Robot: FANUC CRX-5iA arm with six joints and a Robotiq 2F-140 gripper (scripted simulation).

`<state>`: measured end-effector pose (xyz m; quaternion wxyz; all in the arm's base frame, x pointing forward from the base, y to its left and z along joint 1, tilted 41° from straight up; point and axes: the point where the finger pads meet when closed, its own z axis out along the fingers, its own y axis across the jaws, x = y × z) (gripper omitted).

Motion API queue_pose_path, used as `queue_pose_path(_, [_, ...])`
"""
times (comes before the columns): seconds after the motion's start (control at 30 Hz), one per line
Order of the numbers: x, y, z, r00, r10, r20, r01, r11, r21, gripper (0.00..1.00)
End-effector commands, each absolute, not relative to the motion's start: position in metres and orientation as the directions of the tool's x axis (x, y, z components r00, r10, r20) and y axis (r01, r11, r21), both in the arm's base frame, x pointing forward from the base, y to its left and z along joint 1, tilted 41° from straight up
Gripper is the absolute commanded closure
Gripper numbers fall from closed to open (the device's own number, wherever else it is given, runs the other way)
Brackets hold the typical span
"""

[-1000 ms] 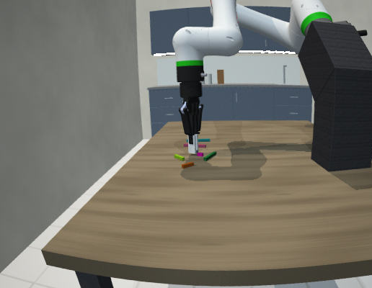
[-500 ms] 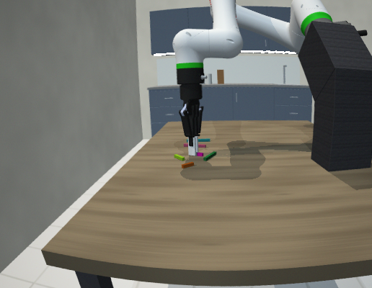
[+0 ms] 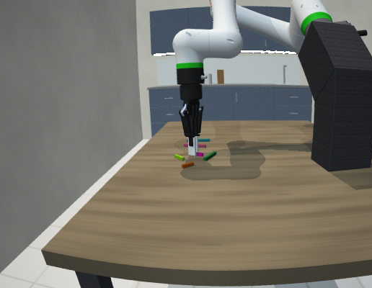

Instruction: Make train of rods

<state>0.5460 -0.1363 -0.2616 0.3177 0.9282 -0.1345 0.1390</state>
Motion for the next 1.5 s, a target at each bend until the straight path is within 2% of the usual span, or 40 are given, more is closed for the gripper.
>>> queue_pose_path(0.0, [0.5461, -0.1360, -0.2615, 0.925, -0.161, 0.344, -0.338, -0.762, 0.552, 0.97])
queue_pose_path(0.6, [0.5461, -0.1360, -0.2615, 0.925, -0.161, 0.344, -0.338, -0.762, 0.552, 0.97])
queue_pose_path(1.1, [0.5461, -0.1360, -0.2615, 0.925, -0.161, 0.344, -0.338, -0.762, 0.552, 0.85])
queue_pose_path(1.47, [0.5461, -0.1360, -0.2615, 0.925, -0.161, 0.344, -0.338, -0.762, 0.552, 0.85])
